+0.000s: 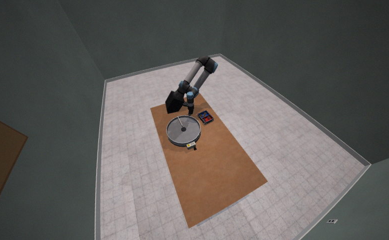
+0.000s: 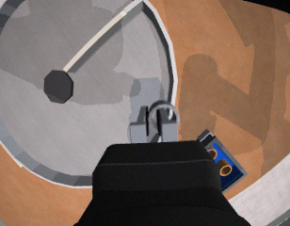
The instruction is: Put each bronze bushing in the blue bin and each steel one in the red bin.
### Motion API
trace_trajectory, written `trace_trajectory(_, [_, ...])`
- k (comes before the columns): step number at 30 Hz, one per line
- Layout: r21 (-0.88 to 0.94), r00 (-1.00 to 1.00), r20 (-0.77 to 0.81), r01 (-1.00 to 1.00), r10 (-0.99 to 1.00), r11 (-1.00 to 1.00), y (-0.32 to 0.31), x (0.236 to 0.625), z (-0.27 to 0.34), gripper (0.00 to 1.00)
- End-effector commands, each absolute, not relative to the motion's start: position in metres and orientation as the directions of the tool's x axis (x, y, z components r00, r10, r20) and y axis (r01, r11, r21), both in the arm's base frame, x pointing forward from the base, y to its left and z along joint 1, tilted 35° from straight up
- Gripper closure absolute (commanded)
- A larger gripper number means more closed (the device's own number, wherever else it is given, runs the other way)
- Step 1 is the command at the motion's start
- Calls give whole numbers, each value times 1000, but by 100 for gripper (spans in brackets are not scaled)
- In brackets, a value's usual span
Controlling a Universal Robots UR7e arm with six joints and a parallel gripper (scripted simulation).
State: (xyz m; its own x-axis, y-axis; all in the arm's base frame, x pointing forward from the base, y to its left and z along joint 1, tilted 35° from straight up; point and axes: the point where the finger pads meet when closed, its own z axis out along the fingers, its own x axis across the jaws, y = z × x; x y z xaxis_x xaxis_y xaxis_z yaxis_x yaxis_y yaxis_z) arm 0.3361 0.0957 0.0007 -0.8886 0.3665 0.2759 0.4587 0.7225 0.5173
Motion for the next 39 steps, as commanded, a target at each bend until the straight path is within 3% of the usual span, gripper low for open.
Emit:
trace_trajectory(1, [471,-825,335,564,455,678,126,345,24,100])
trace_trajectory(22, [345,-611,464,792,642,504,208,368,82,100])
trace_trajectory(34, [204,-369,541,929,756,308,281,389,134,100])
trace_trajectory(39, [204,-369,541,929,756,308,281,389,134,100])
